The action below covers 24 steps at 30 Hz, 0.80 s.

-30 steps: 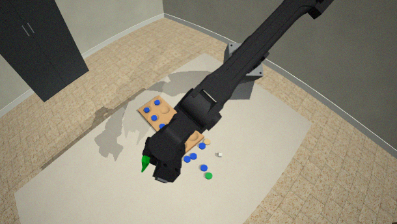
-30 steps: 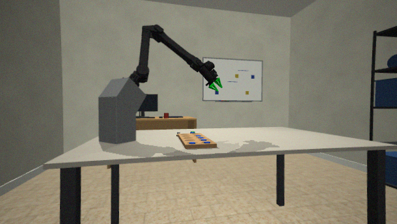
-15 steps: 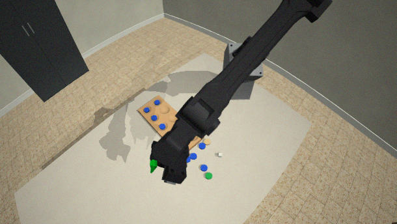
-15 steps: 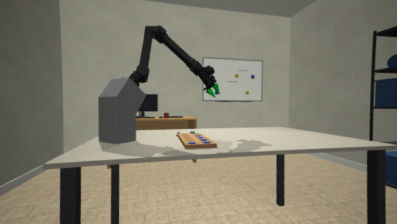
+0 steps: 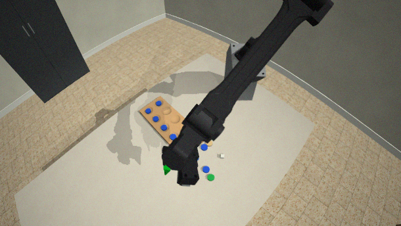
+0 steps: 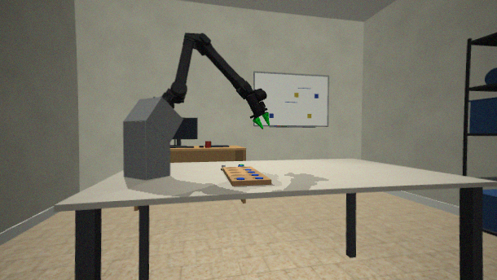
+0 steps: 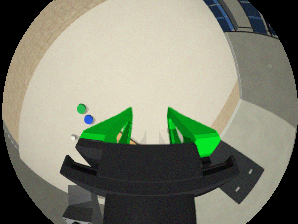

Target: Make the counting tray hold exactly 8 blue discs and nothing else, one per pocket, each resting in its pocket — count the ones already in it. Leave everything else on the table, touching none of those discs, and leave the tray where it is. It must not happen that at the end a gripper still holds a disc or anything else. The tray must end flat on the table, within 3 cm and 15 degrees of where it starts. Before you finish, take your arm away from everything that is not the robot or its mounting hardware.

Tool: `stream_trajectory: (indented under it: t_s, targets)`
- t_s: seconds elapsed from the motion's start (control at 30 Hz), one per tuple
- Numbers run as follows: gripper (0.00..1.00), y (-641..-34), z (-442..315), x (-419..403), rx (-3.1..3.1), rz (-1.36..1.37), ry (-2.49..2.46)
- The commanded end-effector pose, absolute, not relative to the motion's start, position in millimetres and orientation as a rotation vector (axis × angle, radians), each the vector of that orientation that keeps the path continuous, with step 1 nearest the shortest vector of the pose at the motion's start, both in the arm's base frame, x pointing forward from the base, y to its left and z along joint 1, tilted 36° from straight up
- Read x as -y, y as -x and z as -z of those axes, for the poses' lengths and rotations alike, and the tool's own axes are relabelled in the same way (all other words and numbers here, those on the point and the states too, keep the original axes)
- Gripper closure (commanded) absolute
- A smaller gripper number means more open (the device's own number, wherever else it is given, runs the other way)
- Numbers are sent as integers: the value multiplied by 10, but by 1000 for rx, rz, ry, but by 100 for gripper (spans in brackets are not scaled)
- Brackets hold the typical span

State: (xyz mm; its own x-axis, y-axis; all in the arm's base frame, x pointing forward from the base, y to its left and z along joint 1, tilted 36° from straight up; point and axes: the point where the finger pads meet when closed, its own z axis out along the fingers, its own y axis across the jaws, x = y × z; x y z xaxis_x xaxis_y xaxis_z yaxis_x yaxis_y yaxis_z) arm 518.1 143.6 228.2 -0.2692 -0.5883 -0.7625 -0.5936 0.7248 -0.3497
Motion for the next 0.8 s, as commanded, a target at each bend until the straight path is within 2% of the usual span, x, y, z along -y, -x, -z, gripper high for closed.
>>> stream_trajectory:
  t_s: [0.0, 0.37, 0.77]
  targets:
    - [54, -5072, -1880, -1655, -1962, -25, 1071]
    - [54, -4854, -1455, -1856, -1964, -63, 1255]
    - [54, -4297, -684, -2177, -1915, -168, 1619]
